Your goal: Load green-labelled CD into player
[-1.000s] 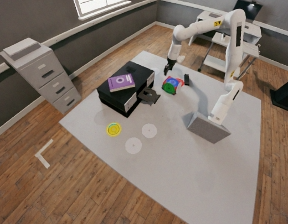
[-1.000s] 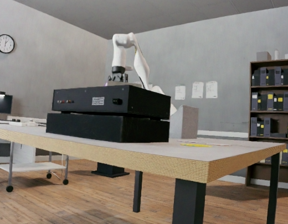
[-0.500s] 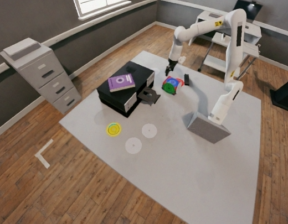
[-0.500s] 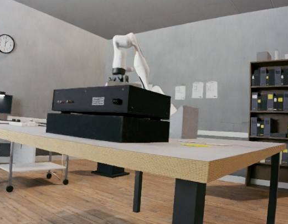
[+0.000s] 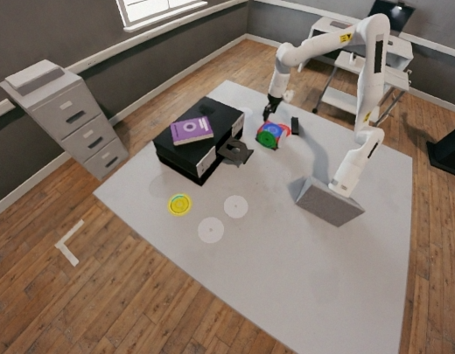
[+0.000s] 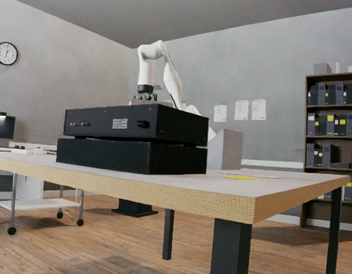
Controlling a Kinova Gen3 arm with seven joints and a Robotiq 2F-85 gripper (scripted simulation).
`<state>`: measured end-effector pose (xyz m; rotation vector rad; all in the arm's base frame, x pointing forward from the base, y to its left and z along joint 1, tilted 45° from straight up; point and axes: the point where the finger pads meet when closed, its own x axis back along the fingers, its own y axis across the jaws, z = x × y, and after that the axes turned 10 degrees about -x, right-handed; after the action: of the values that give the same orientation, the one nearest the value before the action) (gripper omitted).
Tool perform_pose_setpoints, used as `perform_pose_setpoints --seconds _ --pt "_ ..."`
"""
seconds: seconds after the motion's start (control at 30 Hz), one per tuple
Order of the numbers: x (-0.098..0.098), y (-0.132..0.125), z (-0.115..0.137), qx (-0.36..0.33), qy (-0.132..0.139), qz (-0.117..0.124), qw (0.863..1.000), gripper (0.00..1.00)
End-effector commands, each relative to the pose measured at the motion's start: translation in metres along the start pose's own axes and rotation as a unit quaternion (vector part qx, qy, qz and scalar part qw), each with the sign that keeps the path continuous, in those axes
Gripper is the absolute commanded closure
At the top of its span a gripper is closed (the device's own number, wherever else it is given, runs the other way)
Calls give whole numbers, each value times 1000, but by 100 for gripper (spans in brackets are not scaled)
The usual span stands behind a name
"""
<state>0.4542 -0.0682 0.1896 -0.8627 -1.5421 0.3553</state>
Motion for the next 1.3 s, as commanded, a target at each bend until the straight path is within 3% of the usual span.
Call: perform_pose_setpoints --seconds 0.0,1.27 --pt "-2 -4 4 1 2 2 1000 0" --pt "-11 -16 18 2 10 9 1000 0"
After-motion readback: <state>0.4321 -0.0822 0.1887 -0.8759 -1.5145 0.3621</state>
